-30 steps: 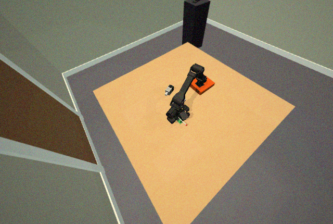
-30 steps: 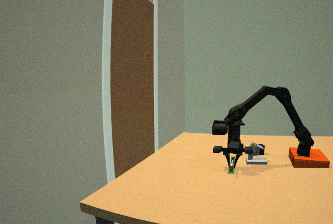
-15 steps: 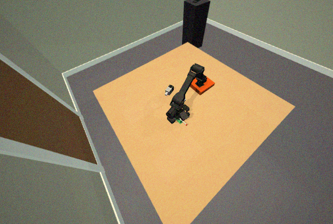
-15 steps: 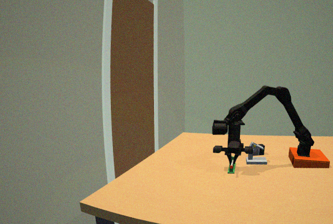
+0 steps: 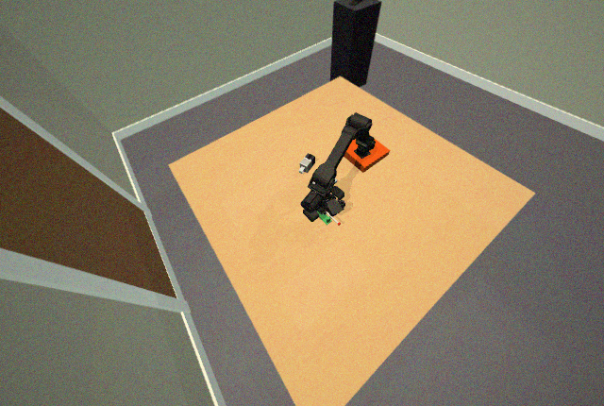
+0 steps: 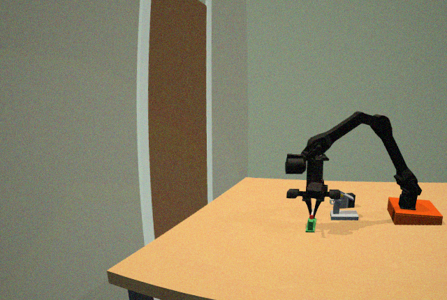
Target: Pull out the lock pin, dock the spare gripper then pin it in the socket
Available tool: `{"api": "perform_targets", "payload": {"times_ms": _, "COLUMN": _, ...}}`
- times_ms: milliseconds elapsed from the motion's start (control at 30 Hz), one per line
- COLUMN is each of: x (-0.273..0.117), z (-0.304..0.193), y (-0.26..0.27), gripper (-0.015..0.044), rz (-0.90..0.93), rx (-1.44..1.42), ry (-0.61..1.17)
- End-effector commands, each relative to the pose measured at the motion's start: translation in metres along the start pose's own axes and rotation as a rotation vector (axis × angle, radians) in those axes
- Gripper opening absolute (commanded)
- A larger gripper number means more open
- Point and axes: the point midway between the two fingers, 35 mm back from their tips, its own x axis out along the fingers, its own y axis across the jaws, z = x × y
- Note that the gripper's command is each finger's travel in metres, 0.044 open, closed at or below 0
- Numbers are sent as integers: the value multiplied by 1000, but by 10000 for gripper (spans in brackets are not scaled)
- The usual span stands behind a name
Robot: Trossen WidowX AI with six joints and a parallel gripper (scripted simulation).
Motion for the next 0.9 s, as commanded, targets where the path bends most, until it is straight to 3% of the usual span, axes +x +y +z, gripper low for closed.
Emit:
{"api": "perform_targets", "payload": {"times_ms": 0, "x": 0, "z": 0, "y": 0, "gripper": 0, "rz": 0, "rx": 0, "ry": 0}}
{"api": "perform_targets", "payload": {"times_ms": 867, "x": -24, "z": -57, "y": -3, "gripper": 0, "rz": 0, "rx": 2, "ry": 6}}
